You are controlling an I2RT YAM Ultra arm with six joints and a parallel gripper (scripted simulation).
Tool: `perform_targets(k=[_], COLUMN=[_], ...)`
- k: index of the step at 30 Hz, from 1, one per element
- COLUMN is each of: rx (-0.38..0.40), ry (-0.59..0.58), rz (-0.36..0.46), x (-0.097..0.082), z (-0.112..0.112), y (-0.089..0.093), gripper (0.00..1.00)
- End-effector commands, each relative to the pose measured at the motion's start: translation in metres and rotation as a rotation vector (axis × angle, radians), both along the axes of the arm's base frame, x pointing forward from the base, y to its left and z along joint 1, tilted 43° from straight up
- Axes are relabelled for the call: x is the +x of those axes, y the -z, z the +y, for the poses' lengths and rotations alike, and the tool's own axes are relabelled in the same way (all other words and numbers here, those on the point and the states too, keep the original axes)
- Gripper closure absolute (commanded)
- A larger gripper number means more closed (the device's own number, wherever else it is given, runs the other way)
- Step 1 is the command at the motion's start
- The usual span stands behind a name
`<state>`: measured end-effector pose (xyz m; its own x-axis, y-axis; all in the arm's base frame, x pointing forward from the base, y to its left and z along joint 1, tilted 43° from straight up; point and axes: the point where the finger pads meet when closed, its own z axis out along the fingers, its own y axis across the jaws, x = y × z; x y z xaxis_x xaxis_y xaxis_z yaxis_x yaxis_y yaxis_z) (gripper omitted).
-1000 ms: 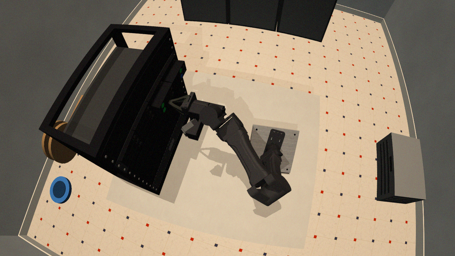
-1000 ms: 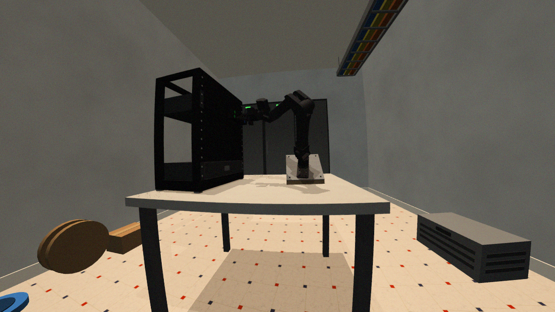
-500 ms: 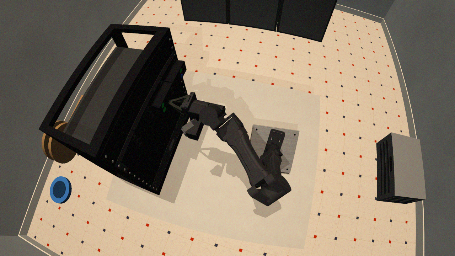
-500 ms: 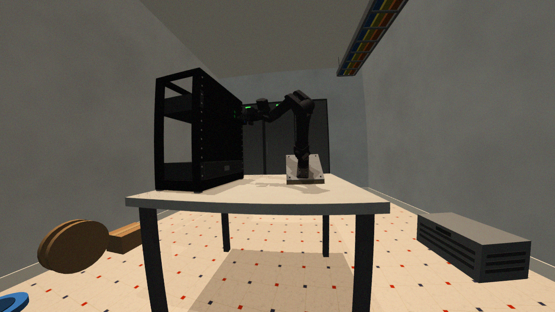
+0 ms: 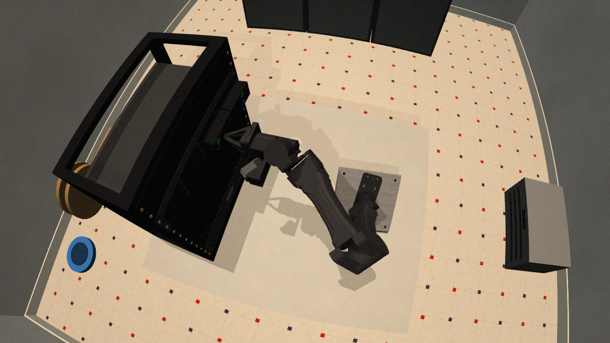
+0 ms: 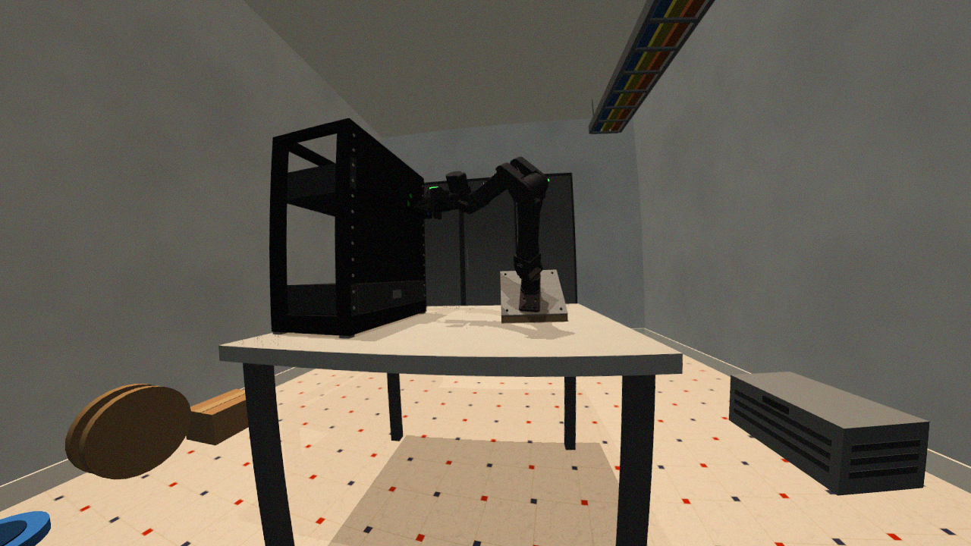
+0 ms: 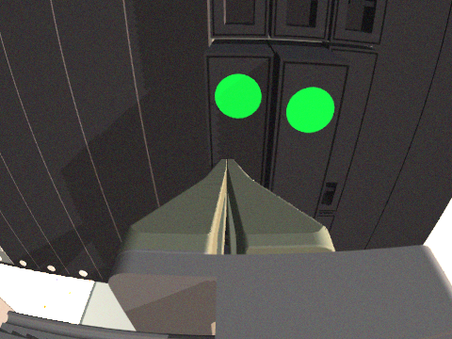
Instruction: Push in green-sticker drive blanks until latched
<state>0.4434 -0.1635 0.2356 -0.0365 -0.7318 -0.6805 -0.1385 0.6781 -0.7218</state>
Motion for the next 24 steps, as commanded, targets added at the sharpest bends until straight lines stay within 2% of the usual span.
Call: perform_targets(k=[1,16,19,24], rx=[-0.02,-0.019,-0.01,-0.021], ry=[0.038,0.038,0.036,0.036], rz=[-0.042,-0.041,-0.026,-0.044], x=[0.012,0.012,0.016,0.023], z=[-0.011,-0.011,-0.011,-0.012], y=[-0.019,-0.019,-0.017,-0.023], gripper=[1.0,1.0,1.0,1.0])
